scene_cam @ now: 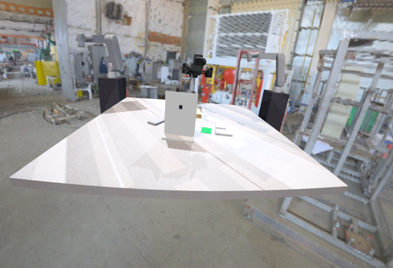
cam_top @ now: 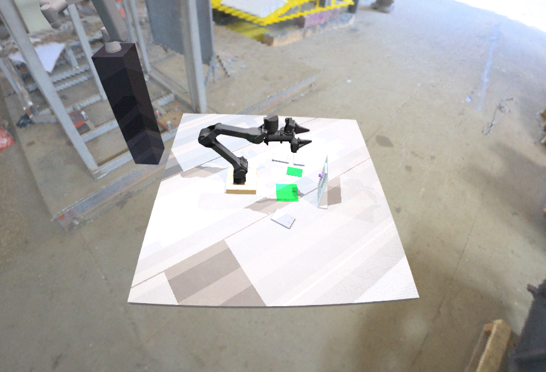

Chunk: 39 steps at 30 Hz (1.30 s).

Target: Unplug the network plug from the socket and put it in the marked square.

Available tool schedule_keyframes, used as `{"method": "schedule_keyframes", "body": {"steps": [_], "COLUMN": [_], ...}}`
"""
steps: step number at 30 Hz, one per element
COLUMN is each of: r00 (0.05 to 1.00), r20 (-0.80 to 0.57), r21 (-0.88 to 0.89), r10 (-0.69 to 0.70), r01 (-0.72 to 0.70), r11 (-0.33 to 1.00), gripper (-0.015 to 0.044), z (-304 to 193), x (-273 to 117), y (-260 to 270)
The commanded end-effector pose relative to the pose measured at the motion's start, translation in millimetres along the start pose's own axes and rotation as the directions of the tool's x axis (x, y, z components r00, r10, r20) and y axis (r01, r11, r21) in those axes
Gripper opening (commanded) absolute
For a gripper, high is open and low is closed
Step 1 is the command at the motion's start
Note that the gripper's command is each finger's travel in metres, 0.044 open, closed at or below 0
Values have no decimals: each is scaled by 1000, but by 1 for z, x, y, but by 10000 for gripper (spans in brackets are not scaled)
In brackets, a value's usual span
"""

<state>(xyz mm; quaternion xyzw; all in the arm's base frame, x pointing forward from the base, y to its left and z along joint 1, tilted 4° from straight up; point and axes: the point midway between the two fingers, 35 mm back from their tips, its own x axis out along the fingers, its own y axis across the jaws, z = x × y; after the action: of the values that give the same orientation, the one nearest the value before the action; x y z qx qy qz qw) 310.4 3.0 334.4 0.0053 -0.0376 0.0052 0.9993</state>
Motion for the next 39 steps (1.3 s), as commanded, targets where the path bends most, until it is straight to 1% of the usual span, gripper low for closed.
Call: {"method": "schedule_keyframes", "body": {"steps": [1, 9, 10, 16, 23, 31, 39], "r00": [1000, 1000, 1000, 999, 998, 996, 993], "r20": [0, -8, -9, -17, -27, -39, -52], "r21": [6, 251, 283, 472, 668, 846, 960], "r10": [0, 21, 24, 40, 60, 82, 104], "r01": [0, -18, -20, -27, -26, -10, 21], "r11": [1000, 968, 959, 881, 743, 533, 281], "gripper": [374, 164, 156, 156, 156, 156, 156], "z": [-1, -37, -42, -72, -106, -141, -171], "x": [0, 15, 16, 20, 16, 3, -18], "y": [0, -12, -14, -25, -38, -50, -57]}}
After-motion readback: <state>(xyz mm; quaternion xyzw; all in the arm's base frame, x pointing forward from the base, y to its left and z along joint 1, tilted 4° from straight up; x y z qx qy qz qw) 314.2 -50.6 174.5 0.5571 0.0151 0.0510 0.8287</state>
